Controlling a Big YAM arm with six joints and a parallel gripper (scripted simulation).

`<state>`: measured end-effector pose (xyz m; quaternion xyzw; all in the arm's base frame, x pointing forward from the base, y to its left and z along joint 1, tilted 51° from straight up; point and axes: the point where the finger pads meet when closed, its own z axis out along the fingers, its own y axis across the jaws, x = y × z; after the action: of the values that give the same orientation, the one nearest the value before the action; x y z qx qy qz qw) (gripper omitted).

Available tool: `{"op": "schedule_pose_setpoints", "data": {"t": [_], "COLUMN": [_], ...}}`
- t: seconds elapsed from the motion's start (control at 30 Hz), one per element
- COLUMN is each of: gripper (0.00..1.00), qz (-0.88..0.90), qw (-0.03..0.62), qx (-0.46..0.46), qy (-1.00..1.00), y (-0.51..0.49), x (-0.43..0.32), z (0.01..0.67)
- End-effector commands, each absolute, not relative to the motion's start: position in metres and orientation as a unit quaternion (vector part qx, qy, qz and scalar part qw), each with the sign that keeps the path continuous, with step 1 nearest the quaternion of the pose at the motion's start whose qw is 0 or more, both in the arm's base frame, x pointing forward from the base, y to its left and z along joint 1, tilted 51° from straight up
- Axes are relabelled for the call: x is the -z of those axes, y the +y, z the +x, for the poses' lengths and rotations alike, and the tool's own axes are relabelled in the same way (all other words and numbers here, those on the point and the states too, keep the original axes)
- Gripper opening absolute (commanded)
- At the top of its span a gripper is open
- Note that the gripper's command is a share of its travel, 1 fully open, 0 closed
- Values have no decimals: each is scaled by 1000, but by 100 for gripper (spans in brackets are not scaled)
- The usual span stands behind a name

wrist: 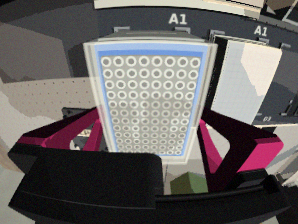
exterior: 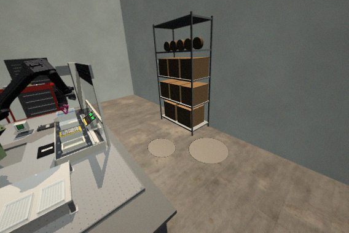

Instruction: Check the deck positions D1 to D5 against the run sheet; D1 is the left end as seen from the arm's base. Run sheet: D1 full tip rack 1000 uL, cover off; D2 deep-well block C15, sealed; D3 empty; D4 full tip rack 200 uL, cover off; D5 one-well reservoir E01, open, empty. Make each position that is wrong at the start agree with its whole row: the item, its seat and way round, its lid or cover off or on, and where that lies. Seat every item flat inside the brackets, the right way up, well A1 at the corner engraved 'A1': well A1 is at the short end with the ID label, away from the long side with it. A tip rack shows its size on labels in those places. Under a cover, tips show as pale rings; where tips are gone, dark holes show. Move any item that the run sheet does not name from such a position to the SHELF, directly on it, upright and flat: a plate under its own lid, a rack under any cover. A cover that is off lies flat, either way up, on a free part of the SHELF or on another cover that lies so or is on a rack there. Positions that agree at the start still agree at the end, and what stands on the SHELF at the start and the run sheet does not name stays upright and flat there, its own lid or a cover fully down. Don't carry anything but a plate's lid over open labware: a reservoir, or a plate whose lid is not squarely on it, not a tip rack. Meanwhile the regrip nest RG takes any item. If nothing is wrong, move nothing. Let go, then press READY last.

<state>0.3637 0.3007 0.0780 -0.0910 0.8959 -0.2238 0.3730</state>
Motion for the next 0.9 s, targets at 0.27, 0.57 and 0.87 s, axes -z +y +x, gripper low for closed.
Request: {"op": "schedule_pose_setpoints", "data": {"t": [0.27,0.57,0.87], "gripper": [0,0,0], "qz": [-87,-87,-86], "qw": [387,388,388], "qx": [204,204,203], "qy": [895,895,895], "y": [321,326,330], "x": [-104,-114,-122], "z": [356,346,337]}}
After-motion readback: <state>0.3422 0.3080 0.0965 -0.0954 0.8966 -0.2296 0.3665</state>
